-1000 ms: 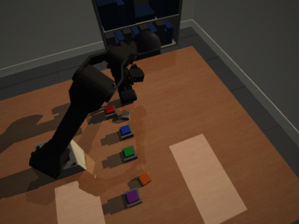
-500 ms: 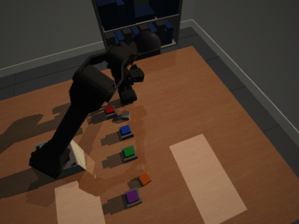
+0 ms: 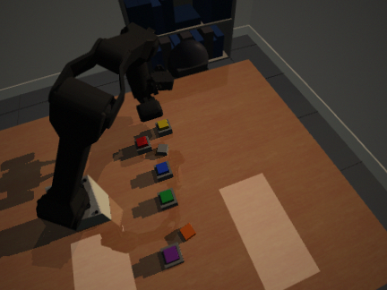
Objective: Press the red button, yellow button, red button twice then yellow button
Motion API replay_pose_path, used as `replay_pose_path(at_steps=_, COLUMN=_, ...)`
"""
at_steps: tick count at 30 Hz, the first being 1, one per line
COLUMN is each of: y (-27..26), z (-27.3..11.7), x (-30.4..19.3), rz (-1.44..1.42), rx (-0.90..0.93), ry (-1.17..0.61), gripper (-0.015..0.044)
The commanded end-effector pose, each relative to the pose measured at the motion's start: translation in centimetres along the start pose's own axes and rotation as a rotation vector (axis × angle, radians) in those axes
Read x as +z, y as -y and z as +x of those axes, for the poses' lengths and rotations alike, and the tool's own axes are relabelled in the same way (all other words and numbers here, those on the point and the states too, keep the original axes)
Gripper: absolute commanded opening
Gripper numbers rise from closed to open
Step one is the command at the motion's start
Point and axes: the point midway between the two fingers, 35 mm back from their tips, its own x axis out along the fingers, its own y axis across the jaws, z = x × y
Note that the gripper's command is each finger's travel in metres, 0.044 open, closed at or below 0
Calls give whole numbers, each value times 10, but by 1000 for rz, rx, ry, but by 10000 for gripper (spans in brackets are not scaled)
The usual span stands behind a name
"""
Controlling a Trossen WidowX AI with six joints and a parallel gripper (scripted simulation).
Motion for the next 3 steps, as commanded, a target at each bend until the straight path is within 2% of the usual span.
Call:
replay_pose_path(at_steps=1, y=3, z=-12, x=-7, rz=8, rx=3, ry=-1, gripper=256)
replay_pose_path(at_steps=2, y=3, z=-12, x=-7, rz=8, rx=3, ry=-1, gripper=283)
replay_pose_path(at_steps=3, y=3, z=-12, x=-7, rz=8, rx=3, ry=-1, gripper=283)
